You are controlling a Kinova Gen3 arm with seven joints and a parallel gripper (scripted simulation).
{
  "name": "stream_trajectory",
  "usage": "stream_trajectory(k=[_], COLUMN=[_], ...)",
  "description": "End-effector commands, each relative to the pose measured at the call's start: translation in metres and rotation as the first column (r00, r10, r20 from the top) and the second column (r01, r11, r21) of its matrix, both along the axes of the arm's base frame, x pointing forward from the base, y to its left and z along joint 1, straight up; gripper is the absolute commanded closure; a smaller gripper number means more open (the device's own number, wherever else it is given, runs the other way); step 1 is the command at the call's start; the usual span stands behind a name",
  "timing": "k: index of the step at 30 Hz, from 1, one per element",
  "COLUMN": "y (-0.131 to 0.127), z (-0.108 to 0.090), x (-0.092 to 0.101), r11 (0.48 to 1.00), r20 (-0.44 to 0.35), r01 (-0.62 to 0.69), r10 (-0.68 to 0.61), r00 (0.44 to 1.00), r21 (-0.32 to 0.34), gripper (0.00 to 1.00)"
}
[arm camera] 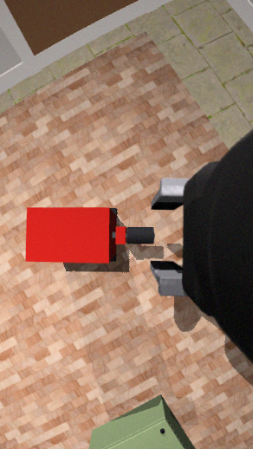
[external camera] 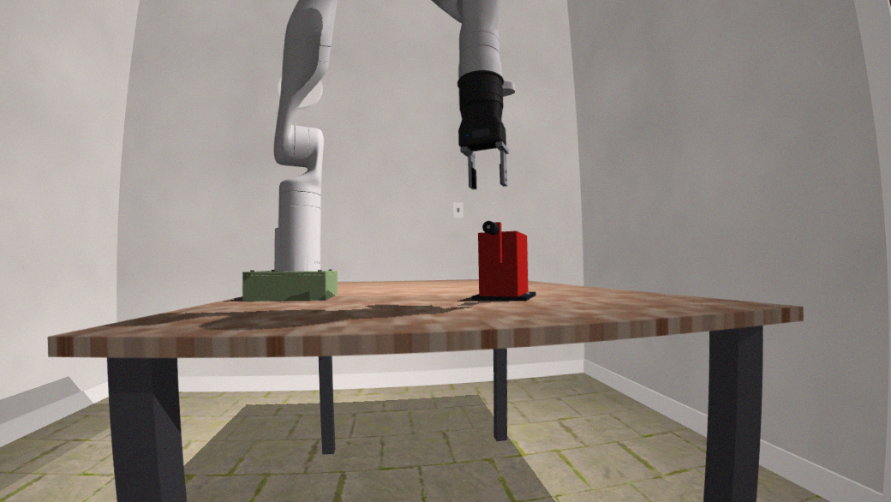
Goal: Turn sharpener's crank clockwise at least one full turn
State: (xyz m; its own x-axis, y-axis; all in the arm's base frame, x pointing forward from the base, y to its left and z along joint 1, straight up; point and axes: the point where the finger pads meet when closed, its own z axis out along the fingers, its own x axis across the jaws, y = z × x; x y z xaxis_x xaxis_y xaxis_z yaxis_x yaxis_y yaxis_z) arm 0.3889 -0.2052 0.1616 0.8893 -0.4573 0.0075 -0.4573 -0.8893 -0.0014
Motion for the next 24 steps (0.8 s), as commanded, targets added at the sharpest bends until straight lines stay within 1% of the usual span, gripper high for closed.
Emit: stream_trajectory(k=[1, 11, 24], y=[-0.001, -0.001, 0.0], z=[0.001, 0.0, -0.01], x=[-0.001, -0.001, -0.002], r11=[1.0, 1.0, 1.0], r20=[-0.004, -0.004, -0.008], r01=[-0.005, -0.006, -0.01], r10=[0.005, 0.006, 0.01], r00=[1.0, 1.0, 1.0], r21=[-0.002, -0.002, -0.001], gripper=[0.03, 0.03, 0.03])
